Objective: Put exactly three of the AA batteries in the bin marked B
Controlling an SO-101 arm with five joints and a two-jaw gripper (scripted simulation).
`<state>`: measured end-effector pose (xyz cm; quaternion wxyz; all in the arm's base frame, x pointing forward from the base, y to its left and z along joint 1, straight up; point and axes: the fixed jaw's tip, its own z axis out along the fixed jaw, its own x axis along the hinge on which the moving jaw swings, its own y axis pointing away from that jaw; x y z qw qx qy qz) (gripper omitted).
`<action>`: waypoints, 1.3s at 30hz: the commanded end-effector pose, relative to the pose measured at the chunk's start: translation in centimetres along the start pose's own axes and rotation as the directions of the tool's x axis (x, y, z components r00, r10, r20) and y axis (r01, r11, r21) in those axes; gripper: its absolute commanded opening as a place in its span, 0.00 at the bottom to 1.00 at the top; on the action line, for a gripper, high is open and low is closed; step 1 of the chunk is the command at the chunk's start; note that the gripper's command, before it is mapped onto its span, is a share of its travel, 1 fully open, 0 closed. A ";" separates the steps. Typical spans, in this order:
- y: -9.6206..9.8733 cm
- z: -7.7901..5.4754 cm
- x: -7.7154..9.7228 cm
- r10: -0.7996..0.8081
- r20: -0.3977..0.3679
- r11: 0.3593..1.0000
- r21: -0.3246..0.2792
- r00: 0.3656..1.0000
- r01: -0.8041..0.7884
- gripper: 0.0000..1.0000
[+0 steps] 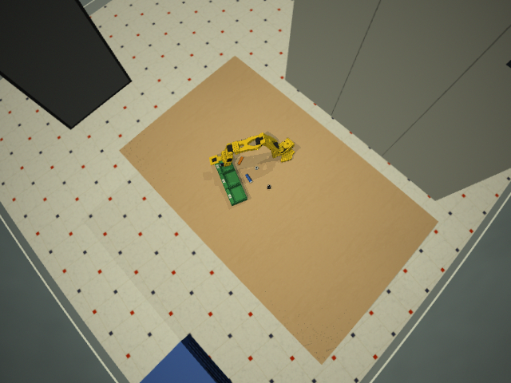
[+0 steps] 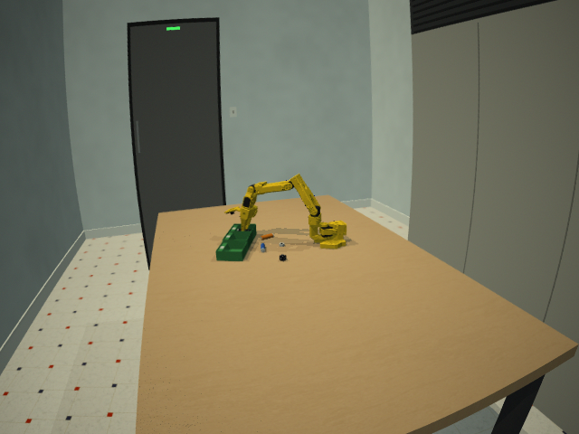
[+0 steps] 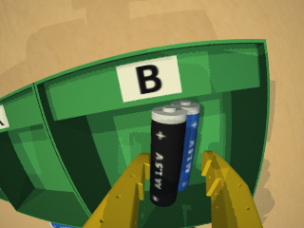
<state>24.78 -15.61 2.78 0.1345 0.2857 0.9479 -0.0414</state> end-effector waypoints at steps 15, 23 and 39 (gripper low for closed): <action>-0.2 -2.5 -1.0 -0.001 0.052 1.000 0.002 0.999 0.001 0.16; -0.2 -4.3 -1.0 -0.001 0.052 1.000 0.002 0.999 0.001 0.16; -0.2 -5.9 -0.9 -0.001 0.052 1.000 0.002 0.999 0.001 0.16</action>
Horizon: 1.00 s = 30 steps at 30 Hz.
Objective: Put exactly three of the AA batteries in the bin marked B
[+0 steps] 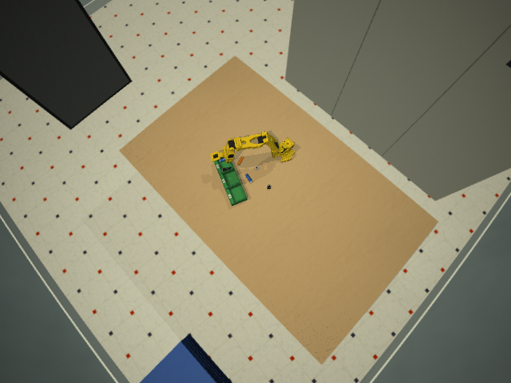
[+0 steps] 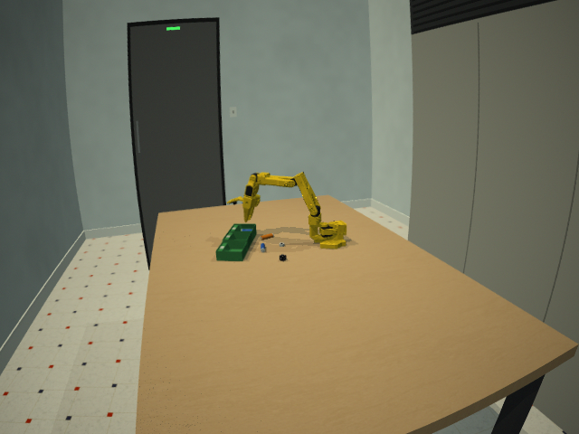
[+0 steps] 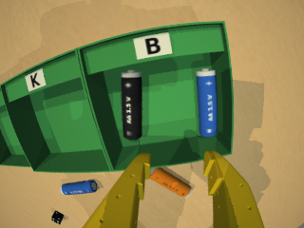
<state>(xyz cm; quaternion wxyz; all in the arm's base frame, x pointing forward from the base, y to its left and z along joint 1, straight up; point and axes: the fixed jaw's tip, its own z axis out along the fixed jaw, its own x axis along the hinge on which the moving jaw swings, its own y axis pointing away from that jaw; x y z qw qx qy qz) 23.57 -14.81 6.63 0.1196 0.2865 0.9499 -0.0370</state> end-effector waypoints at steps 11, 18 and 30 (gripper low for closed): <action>-0.2 -1.8 -1.2 -0.001 0.083 1.000 0.002 0.997 0.001 0.16; -0.2 -1.8 -1.1 -0.003 0.083 1.000 0.002 0.997 0.003 0.16; 1.1 -1.8 -0.3 -0.197 0.057 0.980 -0.002 0.979 0.198 0.17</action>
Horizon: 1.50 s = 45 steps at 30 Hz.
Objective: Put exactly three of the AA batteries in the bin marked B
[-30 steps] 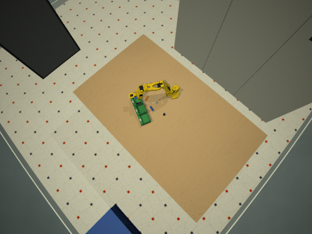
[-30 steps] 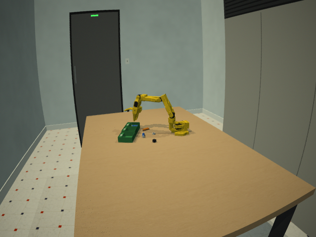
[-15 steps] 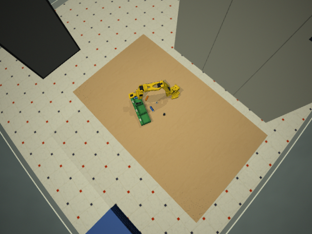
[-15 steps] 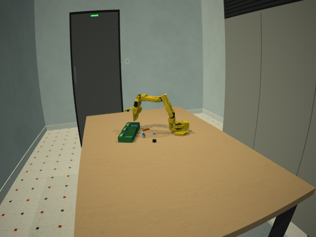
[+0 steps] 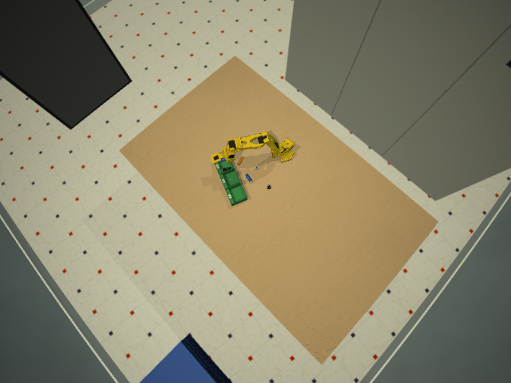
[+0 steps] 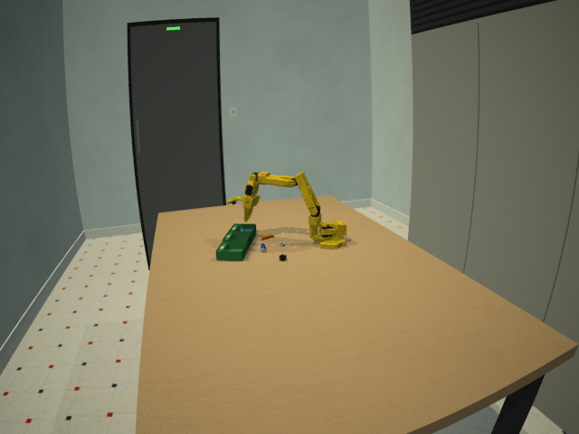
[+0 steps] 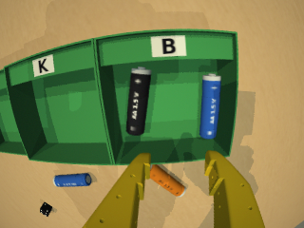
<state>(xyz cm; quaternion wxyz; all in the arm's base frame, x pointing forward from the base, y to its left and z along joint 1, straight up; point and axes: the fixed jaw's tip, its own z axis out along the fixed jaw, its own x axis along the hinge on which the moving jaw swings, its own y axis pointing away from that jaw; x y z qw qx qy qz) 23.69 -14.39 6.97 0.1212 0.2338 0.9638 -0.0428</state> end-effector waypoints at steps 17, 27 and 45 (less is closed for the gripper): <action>4.9 -1.6 2.8 -0.711 0.001 0.701 -0.065 0.703 0.710 0.19; 6.9 -1.8 4.9 -0.933 0.016 0.355 -0.117 0.359 0.927 0.20; 8.8 -2.2 8.0 -0.975 0.089 -0.214 -0.167 -0.201 0.962 0.21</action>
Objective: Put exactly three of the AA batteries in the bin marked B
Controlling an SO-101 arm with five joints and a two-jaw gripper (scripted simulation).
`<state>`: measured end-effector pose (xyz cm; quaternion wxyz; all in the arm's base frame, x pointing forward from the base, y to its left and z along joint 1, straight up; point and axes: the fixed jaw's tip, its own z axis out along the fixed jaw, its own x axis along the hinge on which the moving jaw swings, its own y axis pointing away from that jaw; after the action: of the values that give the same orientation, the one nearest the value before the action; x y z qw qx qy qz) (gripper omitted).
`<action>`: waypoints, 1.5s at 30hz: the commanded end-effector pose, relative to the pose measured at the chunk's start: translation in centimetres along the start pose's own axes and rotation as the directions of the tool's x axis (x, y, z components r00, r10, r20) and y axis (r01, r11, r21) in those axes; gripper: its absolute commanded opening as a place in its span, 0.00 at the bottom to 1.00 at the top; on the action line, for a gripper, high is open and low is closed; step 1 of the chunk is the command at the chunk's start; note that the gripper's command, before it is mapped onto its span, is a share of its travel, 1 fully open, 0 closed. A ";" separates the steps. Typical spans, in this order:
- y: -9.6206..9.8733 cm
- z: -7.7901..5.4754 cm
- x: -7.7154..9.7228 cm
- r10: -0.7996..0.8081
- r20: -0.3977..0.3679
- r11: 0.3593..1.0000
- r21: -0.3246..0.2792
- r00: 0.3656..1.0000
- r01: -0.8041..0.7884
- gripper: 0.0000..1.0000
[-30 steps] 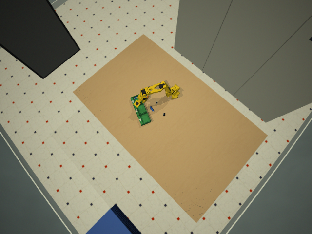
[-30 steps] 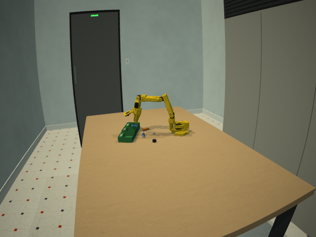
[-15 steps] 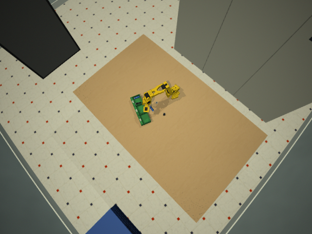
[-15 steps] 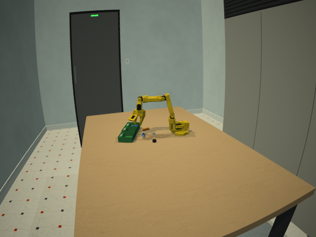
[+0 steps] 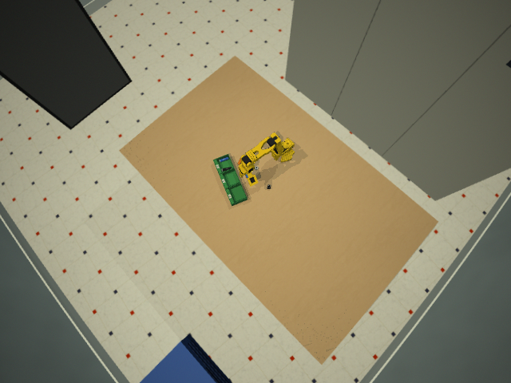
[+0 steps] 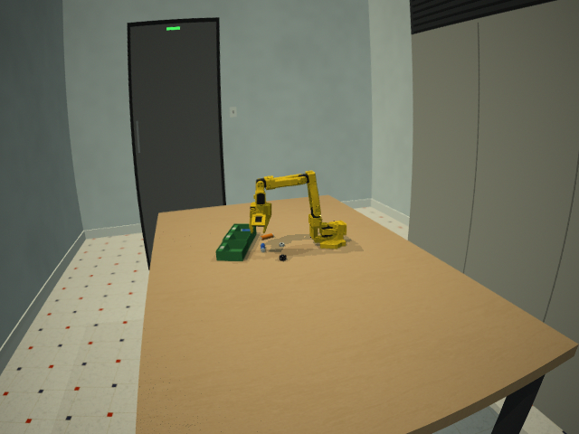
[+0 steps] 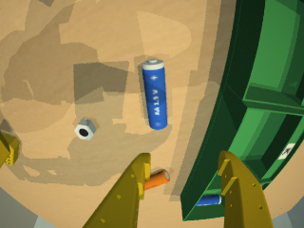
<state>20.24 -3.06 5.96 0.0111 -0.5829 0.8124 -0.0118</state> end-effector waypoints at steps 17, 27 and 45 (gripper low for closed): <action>0.6 -0.5 -0.7 -0.119 0.003 0.993 0.006 0.993 0.119 0.21; 0.6 -0.5 -0.7 -0.119 0.003 0.993 0.006 0.993 0.119 0.21; 0.4 0.7 -0.8 -0.120 0.003 0.993 0.006 0.993 0.119 0.21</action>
<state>19.70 -2.31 5.27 0.0027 -0.6240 0.7814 -0.0037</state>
